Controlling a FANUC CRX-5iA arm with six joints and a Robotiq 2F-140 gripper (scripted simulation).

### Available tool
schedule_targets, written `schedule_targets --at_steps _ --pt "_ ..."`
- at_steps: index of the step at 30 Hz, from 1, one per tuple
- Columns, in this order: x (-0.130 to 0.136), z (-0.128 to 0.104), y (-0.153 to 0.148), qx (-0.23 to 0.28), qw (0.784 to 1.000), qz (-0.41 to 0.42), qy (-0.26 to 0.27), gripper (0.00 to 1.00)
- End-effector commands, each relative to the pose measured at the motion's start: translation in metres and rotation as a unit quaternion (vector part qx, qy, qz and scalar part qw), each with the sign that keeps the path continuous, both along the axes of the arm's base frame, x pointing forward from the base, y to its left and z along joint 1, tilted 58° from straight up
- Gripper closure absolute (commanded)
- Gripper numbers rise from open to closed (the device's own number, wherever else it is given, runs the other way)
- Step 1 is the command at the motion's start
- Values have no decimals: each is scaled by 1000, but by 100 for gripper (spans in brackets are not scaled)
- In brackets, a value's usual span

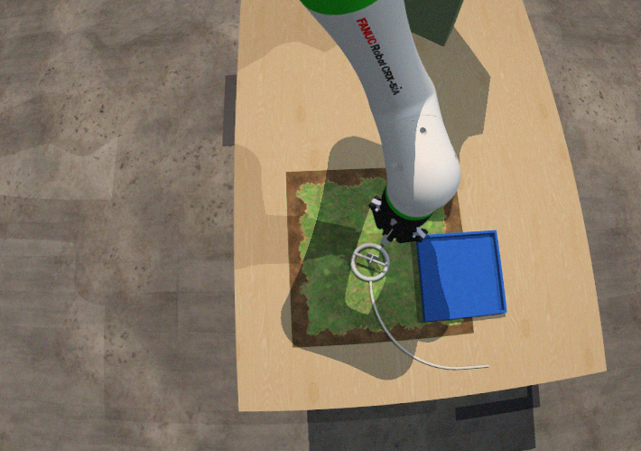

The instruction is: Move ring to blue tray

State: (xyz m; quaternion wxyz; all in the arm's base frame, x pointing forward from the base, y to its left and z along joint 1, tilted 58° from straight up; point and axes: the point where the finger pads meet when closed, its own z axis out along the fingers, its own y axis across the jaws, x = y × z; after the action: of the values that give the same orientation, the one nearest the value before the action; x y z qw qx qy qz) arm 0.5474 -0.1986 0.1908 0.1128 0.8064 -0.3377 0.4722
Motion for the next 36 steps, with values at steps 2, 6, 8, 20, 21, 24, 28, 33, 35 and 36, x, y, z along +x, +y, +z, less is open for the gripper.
schedule_targets --at_steps 2,6,8,20,21,24,28,33,35,36 --pt "1 0 -1 0 1000 0 -1 90" --pt "2 -1 -1 0 1000 0 -1 90" --pt "2 -1 -1 0 1000 0 -1 90" --pt "3 -2 -2 0 1000 0 -1 90" --pt "3 -2 -2 0 1000 0 -1 90" --pt "3 -2 -2 0 1000 0 -1 90" --pt "3 -2 -2 0 1000 0 -1 90" --pt "5 1 -4 0 1000 0 -1 90" --pt "5 1 -4 0 1000 0 -1 90" --pt "5 2 -4 0 1000 0 -1 90"
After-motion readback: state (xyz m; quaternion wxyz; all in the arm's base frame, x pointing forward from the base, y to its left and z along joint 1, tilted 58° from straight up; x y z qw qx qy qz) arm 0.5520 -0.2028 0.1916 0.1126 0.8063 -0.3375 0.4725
